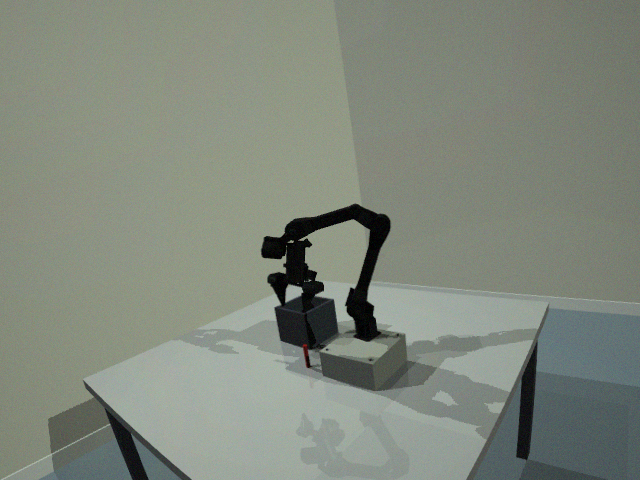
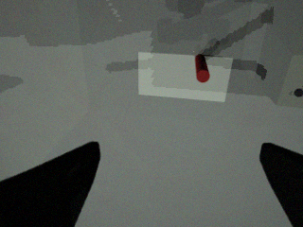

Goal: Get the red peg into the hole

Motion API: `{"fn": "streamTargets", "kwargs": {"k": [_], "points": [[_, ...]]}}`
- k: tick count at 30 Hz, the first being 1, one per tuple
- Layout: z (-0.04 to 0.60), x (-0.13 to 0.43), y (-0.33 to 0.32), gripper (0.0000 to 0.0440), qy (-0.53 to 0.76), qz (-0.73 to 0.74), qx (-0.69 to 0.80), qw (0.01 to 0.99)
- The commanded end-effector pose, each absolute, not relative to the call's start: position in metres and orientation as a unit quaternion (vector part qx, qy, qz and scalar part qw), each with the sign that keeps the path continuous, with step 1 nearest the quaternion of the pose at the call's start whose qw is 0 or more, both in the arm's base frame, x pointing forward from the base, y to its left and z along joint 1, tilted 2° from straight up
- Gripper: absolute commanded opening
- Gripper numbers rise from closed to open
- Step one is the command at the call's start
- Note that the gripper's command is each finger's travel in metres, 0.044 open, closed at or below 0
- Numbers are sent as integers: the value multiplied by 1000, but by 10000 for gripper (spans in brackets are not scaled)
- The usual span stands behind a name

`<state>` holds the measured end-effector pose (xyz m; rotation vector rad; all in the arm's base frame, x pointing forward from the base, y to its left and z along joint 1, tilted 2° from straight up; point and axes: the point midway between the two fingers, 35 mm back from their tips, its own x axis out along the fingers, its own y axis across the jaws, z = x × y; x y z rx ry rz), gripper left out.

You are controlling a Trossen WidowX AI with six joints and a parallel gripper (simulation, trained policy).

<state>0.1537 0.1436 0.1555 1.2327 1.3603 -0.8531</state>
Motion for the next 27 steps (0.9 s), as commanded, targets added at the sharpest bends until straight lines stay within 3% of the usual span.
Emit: {"fn": "streamTargets", "kwargs": {"k": [1, 27], "points": [[140, 145, 145, 437, 580, -386, 493, 521], [52, 129, 138, 439, 596, -445, 373, 555]]}}
